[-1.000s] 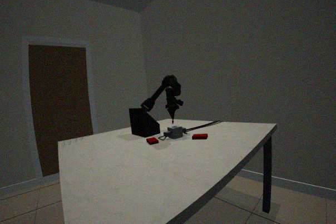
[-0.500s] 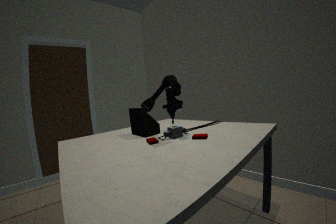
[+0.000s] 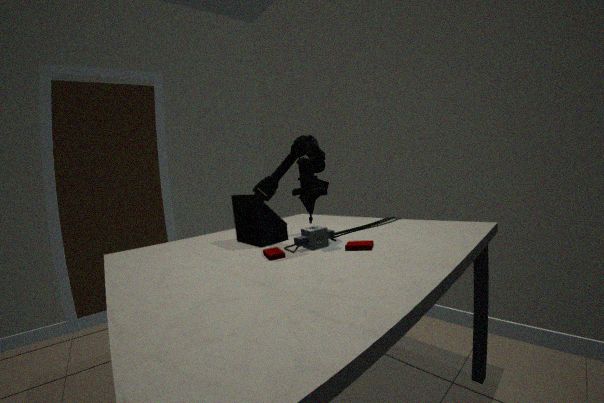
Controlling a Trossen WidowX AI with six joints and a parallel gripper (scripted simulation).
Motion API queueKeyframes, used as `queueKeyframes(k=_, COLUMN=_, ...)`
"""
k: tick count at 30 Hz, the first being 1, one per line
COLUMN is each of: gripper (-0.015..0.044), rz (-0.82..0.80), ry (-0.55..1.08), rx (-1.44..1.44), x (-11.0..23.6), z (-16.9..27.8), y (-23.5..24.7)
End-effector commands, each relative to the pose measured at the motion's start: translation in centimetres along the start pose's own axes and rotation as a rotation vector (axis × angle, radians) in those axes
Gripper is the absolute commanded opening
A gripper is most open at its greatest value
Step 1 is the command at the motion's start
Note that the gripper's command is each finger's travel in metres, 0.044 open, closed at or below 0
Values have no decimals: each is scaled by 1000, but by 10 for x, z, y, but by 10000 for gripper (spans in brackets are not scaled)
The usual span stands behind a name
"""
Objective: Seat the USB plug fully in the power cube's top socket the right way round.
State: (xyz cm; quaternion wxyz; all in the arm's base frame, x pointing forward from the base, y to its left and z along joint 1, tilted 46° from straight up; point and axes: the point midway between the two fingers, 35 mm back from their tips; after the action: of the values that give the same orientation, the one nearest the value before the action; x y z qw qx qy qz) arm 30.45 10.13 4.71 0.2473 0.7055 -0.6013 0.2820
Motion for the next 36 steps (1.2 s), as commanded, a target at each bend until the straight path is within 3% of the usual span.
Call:
queueKeyframes(k=1, gripper=0, rz=1, ry=-5, rx=3, x=-1, z=0, y=0)
queueKeyframes(k=36, gripper=0, rz=5, ry=-23, rx=24, x=-5, z=-2, y=-1)
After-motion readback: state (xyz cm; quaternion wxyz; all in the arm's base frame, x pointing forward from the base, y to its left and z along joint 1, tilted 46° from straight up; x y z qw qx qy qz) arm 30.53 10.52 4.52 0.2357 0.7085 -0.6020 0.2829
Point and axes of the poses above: the point midway between the two fingers, 35 mm back from their tips, its own x axis back along the fingers, its own y axis across the jaws, z = x × y, and after that the axes turned 13 degrees about x, right-handed
